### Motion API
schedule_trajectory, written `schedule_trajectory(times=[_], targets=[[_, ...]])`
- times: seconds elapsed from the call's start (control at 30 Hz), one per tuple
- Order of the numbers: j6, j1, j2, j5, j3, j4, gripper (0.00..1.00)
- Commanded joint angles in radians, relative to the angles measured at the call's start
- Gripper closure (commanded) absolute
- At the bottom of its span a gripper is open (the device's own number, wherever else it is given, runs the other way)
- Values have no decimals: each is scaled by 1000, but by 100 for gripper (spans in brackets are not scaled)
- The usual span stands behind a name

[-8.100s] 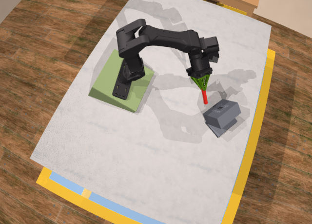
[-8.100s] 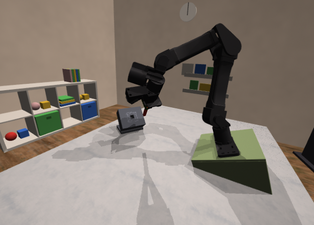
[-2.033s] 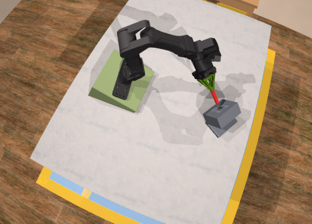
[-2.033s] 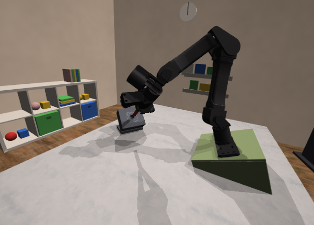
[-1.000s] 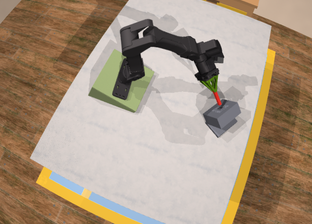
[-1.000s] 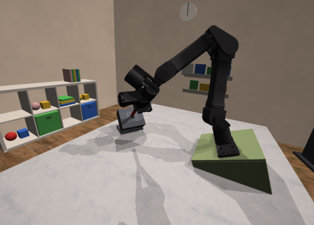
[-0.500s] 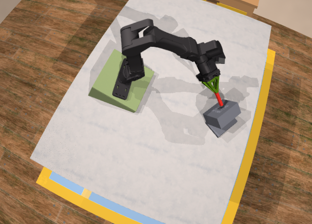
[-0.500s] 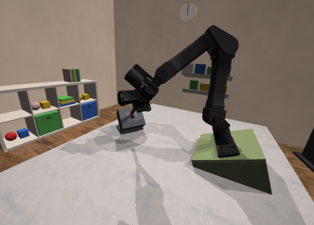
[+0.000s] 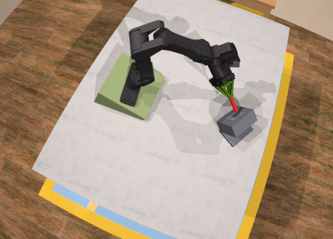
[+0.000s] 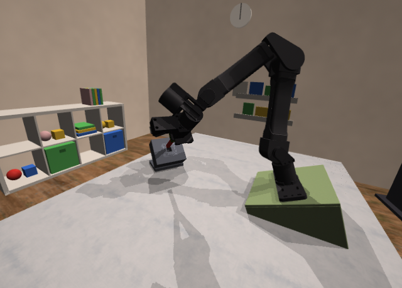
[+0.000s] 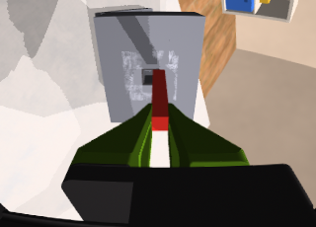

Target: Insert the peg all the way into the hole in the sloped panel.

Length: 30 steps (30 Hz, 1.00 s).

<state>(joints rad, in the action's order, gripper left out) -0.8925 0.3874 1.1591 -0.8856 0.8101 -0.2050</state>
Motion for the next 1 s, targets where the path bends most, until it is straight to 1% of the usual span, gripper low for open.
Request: schedule_trajectory(times=[0.0, 0.43, 0.73, 0.97], targets=[[28, 24, -37, -27, -15, -41, 100], [55, 51, -72, -49, -64, -49, 100], [63, 59, -77, -55, -60, -65, 100], [37, 29, -61, -31, -68, -22, 100]])
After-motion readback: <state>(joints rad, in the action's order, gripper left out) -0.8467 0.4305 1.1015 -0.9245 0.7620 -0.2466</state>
